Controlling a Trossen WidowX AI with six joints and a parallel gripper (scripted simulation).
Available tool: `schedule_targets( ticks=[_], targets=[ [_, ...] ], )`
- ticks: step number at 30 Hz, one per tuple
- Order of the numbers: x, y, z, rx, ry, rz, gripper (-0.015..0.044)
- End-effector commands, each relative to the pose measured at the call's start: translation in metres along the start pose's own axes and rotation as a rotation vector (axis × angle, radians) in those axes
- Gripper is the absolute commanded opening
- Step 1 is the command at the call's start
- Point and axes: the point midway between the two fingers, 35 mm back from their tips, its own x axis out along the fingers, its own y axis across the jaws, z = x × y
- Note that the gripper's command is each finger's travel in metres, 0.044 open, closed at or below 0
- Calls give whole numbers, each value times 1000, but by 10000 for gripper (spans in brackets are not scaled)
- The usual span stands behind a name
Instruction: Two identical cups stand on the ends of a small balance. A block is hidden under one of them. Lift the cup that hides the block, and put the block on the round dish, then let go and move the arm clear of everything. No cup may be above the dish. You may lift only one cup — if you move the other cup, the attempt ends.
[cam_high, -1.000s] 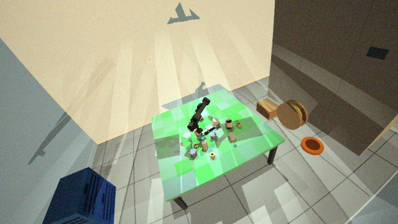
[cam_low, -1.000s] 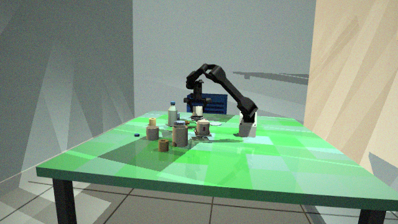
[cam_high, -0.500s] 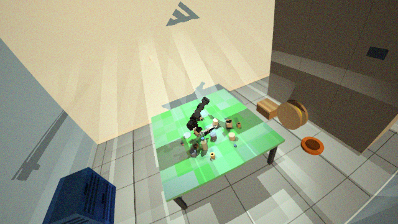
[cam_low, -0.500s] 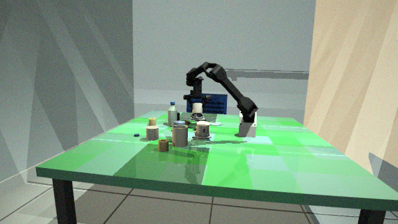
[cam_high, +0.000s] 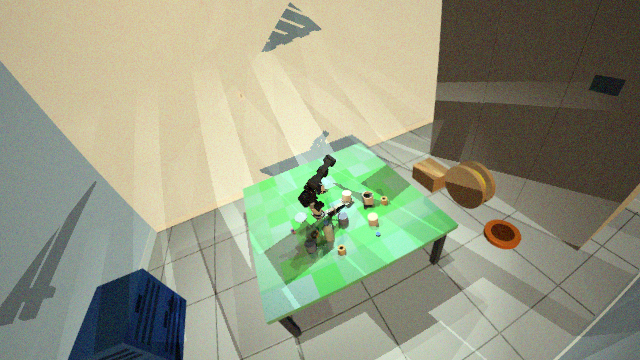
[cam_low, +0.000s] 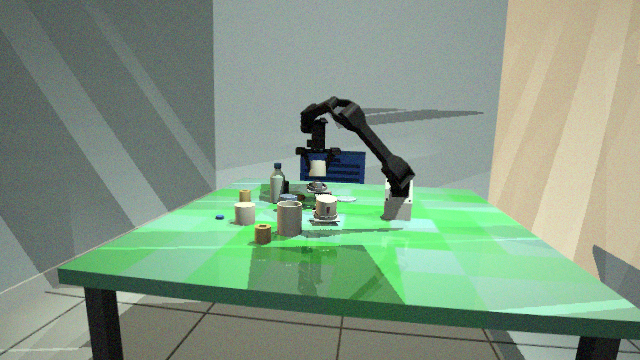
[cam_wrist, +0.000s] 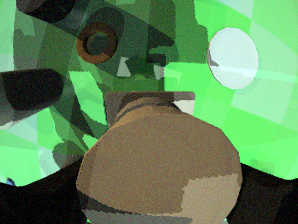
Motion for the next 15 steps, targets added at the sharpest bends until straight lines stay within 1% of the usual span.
schedule_targets(
  ticks=[1,15],
  targets=[
    [-10,0,1,-6,-13,7,0],
    [-28,-2,-2,-6,-12,6,0]
  ],
)
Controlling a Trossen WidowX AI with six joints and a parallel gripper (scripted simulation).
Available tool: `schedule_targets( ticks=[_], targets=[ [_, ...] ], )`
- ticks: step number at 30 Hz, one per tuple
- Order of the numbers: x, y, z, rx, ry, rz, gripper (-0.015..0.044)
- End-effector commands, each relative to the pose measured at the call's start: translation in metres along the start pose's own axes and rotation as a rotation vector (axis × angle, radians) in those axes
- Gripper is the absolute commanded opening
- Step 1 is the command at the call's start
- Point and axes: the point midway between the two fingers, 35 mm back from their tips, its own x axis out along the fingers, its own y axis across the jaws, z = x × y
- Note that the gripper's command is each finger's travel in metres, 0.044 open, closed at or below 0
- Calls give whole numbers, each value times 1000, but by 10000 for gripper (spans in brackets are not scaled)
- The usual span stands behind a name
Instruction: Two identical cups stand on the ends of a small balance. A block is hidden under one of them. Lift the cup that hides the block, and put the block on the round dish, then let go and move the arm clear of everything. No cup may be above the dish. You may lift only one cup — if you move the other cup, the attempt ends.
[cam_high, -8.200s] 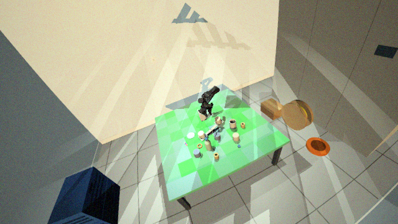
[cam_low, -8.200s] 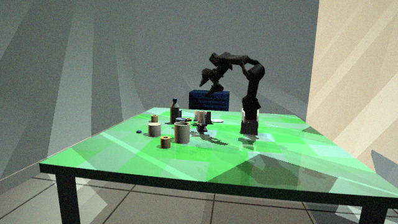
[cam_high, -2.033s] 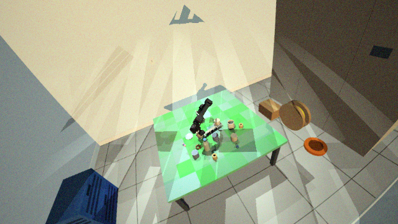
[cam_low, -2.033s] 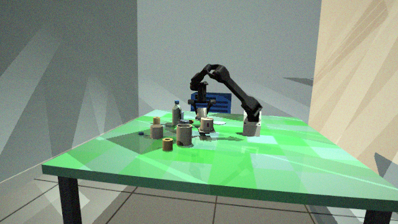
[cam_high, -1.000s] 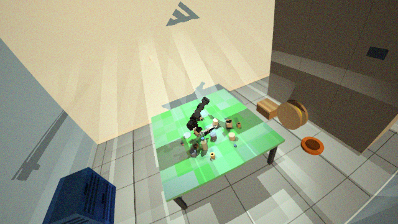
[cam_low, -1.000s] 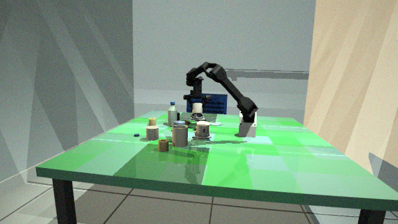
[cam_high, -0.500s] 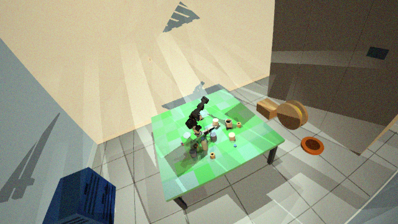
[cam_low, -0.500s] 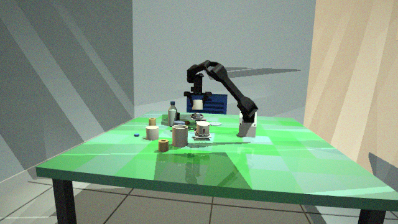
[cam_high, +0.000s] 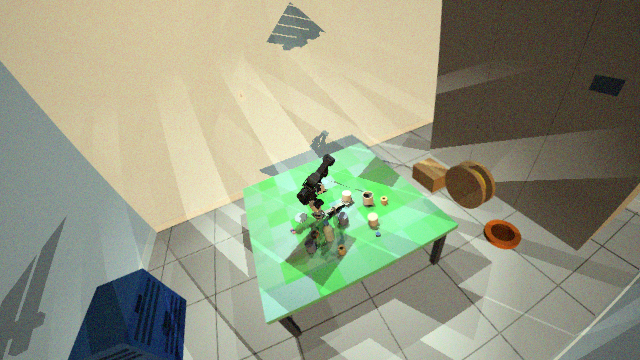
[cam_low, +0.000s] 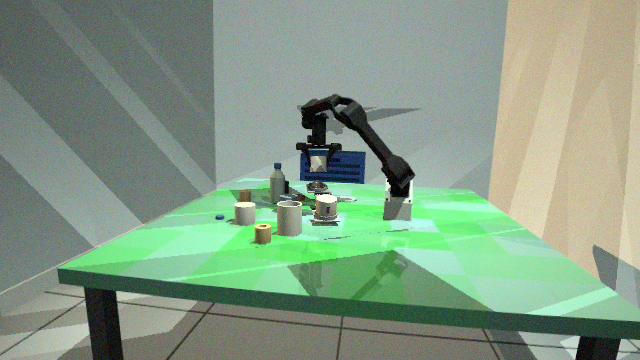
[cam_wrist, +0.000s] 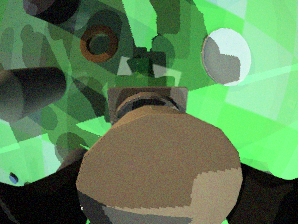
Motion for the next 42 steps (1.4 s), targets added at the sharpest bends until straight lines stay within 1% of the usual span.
schedule_targets(
  ticks=[1,8,9,42],
  targets=[
    [-10,0,0,-7,-14,7,0],
    [-18,-1,-1,-7,-13,7,0],
    [-10,-2,-1,0,1,1,0],
    [-10,-2,-1,0,1,1,0]
  ],
)
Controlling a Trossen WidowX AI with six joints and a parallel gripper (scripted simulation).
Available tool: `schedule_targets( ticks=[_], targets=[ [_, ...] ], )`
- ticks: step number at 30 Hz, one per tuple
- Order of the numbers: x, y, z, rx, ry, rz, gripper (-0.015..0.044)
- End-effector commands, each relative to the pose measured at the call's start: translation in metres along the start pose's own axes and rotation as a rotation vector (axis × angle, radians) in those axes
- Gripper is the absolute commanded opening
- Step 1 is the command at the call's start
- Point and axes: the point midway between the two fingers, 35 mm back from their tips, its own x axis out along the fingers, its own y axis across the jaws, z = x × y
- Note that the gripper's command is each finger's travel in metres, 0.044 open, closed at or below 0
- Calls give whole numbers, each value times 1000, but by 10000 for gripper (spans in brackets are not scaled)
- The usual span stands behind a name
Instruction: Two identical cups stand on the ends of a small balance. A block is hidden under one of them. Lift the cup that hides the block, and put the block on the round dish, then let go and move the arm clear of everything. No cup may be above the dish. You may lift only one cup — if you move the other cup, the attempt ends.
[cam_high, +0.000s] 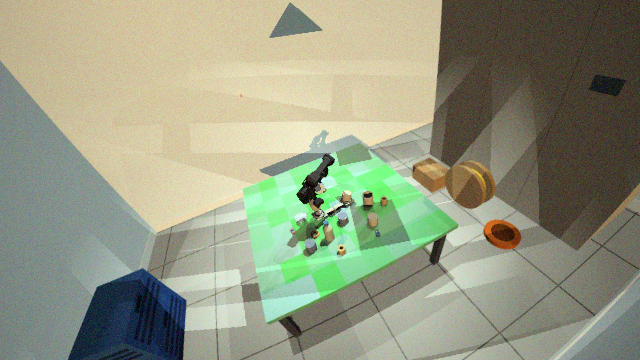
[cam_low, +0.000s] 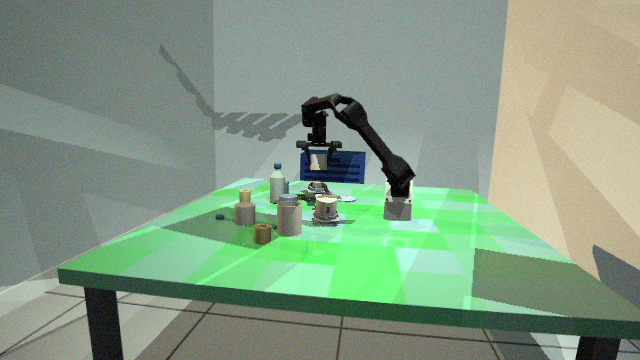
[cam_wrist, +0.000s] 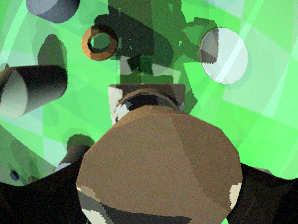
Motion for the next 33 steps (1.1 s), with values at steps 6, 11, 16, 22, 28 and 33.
schedule_targets(
  ticks=[6,11,16,22,28,33],
  targets=[
    [-1,-1,1,3,-2,4,0],
    [-1,-1,1,3,-2,4,0],
    [-1,-1,1,3,-2,4,0],
    [-1,-4,4,3,-3,4,0],
    [4,-33,27,4,-8,9,0],
    [10,-60,46,5,-15,10,0]
  ],
)
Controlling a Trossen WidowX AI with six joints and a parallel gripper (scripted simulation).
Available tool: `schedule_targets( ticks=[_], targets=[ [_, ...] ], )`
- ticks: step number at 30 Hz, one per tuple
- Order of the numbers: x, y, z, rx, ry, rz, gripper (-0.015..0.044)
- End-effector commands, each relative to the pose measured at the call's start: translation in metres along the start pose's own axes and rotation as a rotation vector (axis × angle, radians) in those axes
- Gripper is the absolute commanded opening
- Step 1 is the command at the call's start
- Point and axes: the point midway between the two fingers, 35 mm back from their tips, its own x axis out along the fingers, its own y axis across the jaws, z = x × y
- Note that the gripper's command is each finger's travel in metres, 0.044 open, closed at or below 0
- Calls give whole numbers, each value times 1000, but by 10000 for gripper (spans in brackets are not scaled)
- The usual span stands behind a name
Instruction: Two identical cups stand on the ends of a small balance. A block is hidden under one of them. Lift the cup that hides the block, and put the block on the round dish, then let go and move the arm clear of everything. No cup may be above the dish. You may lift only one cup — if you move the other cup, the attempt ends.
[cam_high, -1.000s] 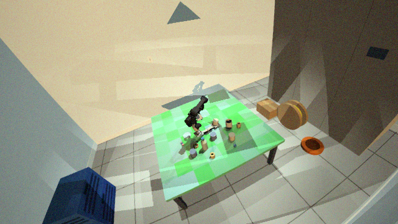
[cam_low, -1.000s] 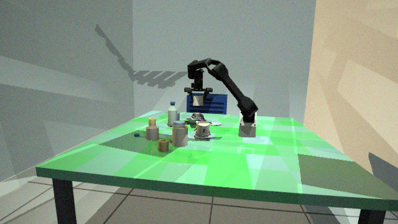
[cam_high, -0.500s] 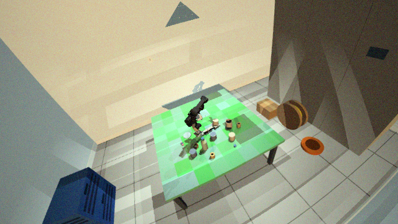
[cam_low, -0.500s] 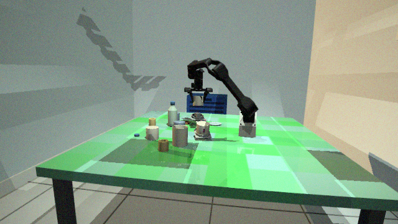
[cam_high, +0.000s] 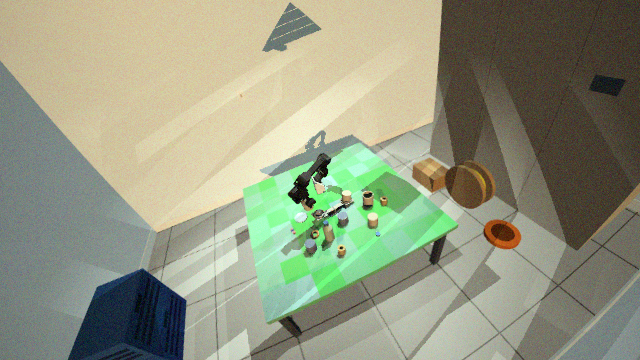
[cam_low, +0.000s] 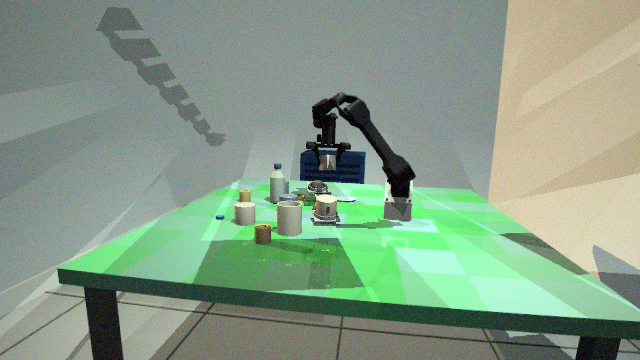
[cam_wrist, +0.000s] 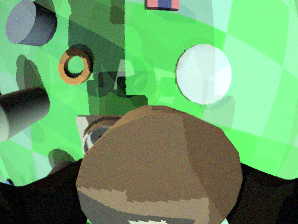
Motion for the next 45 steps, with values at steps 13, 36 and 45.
schedule_targets(
  ticks=[13,36,45],
  targets=[
    [26,-89,47,6,-17,-6,0],
    [80,-203,67,1,-13,-10,0],
    [106,-203,68,0,-12,-10,0]
  ],
)
